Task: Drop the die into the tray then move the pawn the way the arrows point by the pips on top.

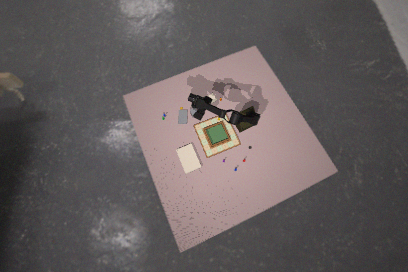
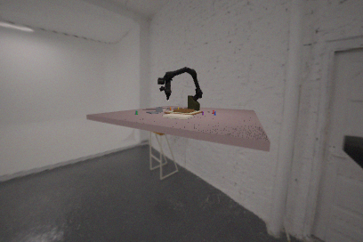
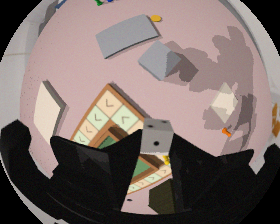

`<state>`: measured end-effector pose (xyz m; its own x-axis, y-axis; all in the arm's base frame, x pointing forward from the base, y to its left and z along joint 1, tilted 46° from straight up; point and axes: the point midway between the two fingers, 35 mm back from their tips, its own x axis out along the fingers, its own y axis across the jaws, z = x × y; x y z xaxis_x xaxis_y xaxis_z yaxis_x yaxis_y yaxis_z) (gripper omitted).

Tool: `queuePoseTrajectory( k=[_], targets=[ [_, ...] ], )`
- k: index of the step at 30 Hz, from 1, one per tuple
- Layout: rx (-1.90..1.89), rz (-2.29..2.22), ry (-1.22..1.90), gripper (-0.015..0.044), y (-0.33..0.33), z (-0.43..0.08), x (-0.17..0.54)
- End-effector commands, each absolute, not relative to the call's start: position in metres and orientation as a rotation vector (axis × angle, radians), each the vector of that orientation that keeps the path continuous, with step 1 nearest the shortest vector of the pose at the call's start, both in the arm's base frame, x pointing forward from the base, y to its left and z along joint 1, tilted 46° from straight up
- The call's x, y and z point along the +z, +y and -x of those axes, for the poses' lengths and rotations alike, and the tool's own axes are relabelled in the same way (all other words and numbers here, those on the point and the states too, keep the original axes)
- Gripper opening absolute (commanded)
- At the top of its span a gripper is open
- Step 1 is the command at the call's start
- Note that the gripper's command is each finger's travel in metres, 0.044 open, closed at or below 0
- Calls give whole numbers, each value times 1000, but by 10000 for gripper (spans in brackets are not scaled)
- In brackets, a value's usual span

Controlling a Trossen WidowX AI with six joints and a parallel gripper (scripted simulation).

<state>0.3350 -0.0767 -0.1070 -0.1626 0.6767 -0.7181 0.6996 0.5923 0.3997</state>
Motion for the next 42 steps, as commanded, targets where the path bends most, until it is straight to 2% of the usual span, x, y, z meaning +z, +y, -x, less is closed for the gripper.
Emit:
queuePoseTrajectory(
  k=[1,17,33,42],
  targets=[
    [-93,-1154,1874,0,-62,-334,-92],
    [-358,-1350,1901,0,0,-313,-48],
    [-624,-1540,1920,0,56,-271,-14],
    [-715,-1481,1897,0,63,-263,-15]
  ],
)
